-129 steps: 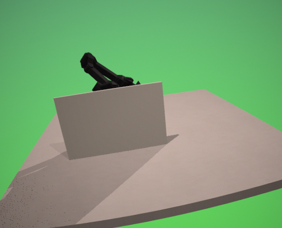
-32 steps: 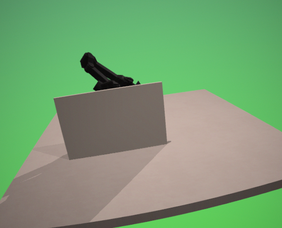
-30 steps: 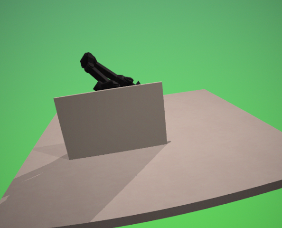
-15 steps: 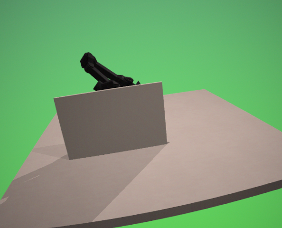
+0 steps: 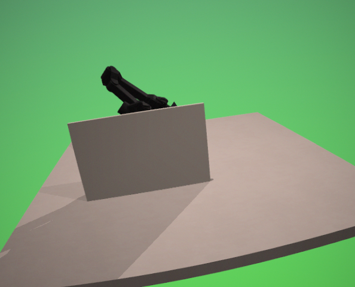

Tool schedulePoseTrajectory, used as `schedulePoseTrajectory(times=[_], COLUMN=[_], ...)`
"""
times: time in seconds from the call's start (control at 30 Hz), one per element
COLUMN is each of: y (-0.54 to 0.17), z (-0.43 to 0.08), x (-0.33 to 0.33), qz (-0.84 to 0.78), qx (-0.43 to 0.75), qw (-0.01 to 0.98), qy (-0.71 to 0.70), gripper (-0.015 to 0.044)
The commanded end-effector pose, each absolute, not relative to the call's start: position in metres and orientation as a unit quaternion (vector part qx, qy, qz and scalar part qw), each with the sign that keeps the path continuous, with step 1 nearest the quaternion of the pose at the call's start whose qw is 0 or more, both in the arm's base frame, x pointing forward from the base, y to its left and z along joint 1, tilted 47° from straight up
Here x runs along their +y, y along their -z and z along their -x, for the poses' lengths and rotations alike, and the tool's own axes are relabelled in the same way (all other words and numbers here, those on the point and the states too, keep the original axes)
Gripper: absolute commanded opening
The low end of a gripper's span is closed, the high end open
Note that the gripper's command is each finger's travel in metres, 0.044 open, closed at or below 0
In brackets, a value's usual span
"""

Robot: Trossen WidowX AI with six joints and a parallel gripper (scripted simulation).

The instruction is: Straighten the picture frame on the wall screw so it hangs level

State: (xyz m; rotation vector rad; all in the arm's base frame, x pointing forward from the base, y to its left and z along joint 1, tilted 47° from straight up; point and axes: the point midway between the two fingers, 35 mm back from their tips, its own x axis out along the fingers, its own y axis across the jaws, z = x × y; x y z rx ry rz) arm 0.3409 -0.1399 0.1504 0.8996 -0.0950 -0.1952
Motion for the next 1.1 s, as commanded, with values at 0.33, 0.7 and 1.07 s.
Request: schedulePoseTrajectory(times=[0.33, 0.7, 1.07], y=[-0.1509, -0.1505, -0.1481], z=[-0.3419, -0.3418, -0.3414], x=[-0.1368, -0.1371, -0.1398], qz=[-0.435, -0.435, -0.435], qx=[-0.046, -0.046, -0.046], qw=[0.895, 0.895, 0.895], qy=[0.088, 0.088, 0.088], gripper=[0.0000, 0.0000, 0.0000])
